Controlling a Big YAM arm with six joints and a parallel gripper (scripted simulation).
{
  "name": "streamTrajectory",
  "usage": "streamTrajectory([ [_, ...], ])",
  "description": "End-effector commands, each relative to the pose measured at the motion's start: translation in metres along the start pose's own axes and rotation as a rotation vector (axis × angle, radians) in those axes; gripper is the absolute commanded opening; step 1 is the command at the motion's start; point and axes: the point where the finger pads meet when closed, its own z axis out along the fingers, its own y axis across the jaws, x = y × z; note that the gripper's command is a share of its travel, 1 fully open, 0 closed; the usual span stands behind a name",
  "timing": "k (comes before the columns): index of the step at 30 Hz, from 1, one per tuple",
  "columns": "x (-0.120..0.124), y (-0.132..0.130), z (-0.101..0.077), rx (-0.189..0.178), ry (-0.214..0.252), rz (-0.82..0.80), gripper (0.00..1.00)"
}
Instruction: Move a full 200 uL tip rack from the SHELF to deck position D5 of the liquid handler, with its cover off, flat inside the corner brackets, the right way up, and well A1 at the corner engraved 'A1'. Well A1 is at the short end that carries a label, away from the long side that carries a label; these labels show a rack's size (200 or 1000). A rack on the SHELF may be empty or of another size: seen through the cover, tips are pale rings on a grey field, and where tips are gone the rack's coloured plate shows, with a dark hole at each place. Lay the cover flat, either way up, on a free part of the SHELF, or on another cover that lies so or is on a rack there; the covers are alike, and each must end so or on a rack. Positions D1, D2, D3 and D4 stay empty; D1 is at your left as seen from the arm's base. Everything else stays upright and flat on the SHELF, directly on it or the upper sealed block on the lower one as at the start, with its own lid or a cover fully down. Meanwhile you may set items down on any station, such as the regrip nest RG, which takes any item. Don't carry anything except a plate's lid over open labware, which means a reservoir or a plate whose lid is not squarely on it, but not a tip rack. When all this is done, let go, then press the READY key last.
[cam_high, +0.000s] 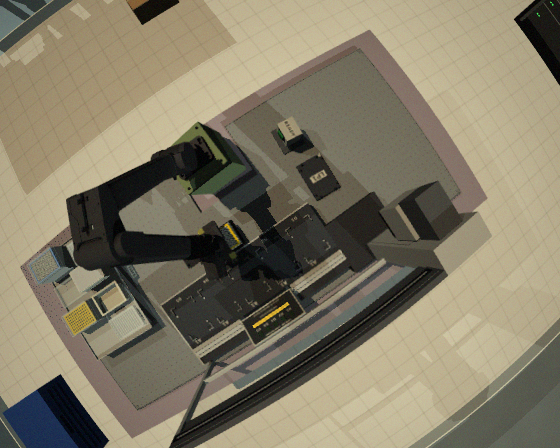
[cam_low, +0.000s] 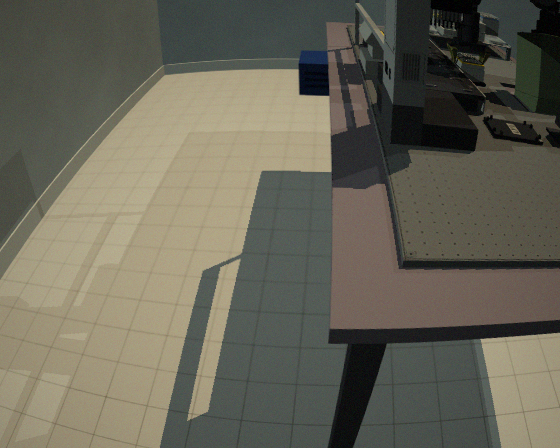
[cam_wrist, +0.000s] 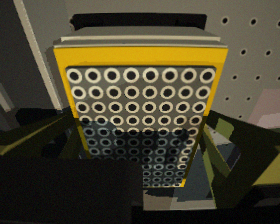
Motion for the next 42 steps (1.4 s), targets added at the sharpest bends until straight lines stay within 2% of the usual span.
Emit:
streamTrajectory([
  [1,-0.003,0.006,-0.002,-0.016,-0.006,0.002,1.0],
  [5,0.0,0.007,-0.013,-0.02,-0.004,0.0,1.0],
  [27,0.001,0.005,-0.042,-0.016,-0.005,0.0,1.0],
  [42,-0.001,0.01,-0.069,-0.025,-0.009,0.002,1.0],
])
